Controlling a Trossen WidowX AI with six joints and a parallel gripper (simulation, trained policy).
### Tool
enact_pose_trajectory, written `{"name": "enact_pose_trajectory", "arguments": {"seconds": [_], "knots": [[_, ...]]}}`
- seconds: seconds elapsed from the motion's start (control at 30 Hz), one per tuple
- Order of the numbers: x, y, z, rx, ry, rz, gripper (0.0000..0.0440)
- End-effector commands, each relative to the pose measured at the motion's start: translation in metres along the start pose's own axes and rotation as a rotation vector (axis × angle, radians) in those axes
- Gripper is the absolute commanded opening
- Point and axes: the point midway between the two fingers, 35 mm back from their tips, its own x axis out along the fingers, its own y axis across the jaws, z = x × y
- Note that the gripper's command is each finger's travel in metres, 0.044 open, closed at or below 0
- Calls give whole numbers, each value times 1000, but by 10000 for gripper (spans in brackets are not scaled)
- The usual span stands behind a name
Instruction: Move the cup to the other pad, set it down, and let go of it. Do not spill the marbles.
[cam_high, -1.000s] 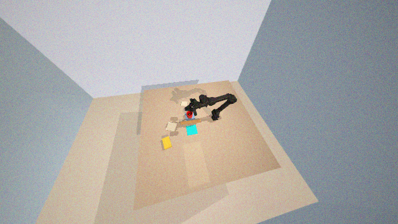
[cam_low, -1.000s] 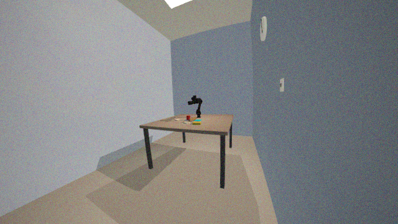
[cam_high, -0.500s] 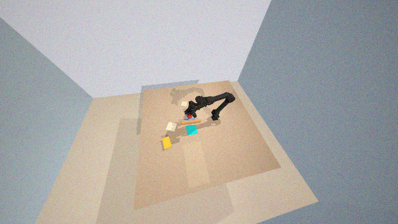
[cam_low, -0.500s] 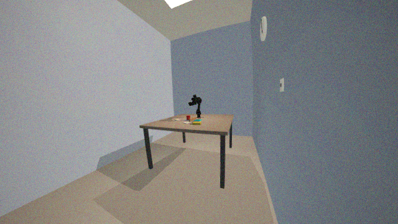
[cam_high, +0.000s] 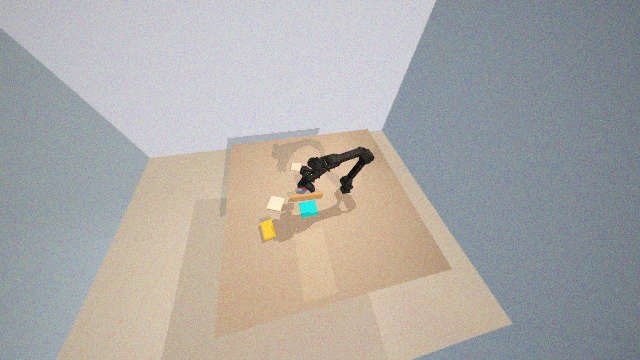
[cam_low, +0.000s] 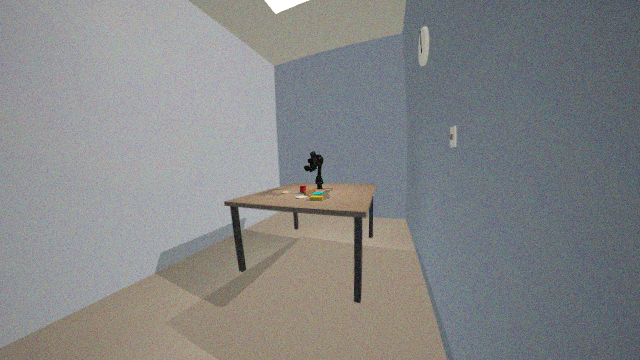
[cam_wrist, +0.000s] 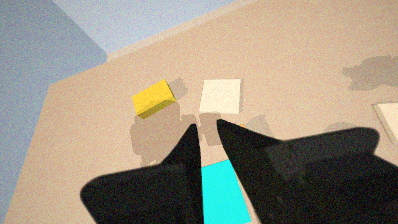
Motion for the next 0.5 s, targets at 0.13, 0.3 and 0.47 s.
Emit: {"name": "enact_pose_trajectory", "arguments": {"seconds": [0.13, 0.3, 0.47], "knots": [[8, -1, -12, 8, 137, -48, 86], [12, -4, -19, 2, 216, -78, 99], [14, -7, -26, -8, 294, -108, 107]]}}
